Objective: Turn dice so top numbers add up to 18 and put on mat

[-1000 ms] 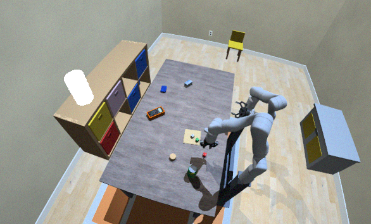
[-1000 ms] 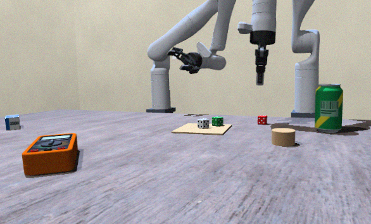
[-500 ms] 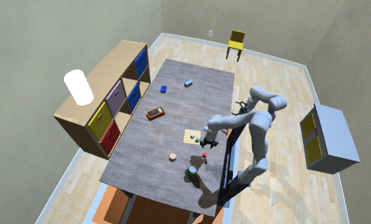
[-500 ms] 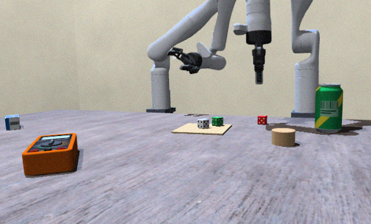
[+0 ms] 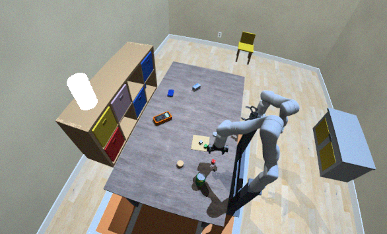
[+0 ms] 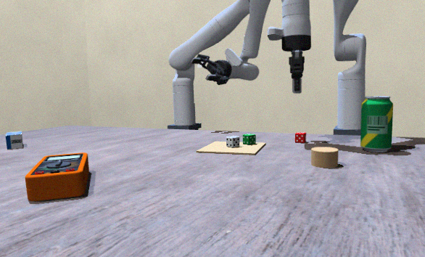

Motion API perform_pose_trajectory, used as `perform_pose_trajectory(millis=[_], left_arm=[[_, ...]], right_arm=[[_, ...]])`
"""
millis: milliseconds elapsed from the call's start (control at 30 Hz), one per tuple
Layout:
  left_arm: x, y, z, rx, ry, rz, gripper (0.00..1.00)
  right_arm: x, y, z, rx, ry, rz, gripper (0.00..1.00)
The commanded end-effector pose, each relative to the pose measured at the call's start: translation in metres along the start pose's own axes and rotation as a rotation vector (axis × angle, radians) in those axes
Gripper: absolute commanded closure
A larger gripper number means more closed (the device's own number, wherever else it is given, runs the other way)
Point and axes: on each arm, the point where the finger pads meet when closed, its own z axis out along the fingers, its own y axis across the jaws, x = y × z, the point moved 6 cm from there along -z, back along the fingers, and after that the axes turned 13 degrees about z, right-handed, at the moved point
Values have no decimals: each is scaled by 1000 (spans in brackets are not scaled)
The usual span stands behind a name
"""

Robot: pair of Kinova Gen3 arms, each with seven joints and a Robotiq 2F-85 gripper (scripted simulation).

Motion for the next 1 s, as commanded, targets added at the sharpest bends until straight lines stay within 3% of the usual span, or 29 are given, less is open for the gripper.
perform_pose_trajectory(millis=[0, 233, 667, 767, 967], left_arm=[[0, 0, 1, 0, 1, -35, 2], [0, 1, 4, -3, 2, -133, 2], [-3, 2, 15, -11, 3, -563, 2], [-3, 2, 15, -11, 3, -568, 2], [-5, 3, 21, -11, 2, -789, 2]], right_arm=[[0, 0, 0, 0, 0, 1, 2], [0, 0, 0, 0, 0, 1, 2], [0, 0, 0, 0, 0, 1, 2], [0, 0, 0, 0, 0, 1, 2], [0, 0, 0, 0, 0, 1, 2]])
